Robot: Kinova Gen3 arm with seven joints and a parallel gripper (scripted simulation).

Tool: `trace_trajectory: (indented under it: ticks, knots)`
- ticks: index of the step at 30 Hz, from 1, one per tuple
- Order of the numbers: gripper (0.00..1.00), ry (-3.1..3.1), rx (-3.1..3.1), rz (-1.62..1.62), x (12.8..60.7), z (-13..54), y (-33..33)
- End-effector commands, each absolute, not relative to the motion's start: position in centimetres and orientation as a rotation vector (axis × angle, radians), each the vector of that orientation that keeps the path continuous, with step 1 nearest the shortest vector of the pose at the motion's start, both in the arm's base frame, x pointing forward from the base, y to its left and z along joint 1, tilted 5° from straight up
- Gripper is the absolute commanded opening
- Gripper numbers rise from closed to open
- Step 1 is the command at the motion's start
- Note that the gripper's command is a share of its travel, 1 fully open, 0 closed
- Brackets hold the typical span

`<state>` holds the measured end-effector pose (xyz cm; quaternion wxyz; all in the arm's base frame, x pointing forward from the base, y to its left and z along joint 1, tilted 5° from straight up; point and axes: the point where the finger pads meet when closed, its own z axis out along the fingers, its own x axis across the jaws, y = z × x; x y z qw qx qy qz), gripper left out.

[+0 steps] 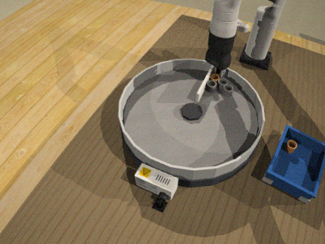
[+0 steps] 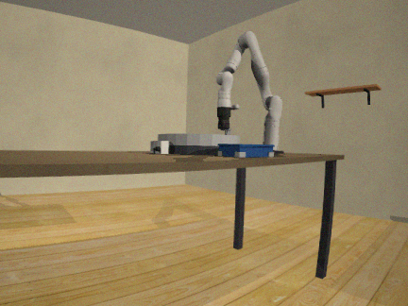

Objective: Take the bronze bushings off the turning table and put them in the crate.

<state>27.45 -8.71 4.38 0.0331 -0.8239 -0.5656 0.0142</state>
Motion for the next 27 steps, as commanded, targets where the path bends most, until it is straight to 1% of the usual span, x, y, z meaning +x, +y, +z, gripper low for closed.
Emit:
trace_trajectory:
  ticks: [1, 27]
  knots:
    - [0.4, -1.741, -2.536, 0.042, 27.5, 4.41, -8.72]
    - [0.4, -1.741, -2.536, 0.042, 27.44, 3.52, -8.68]
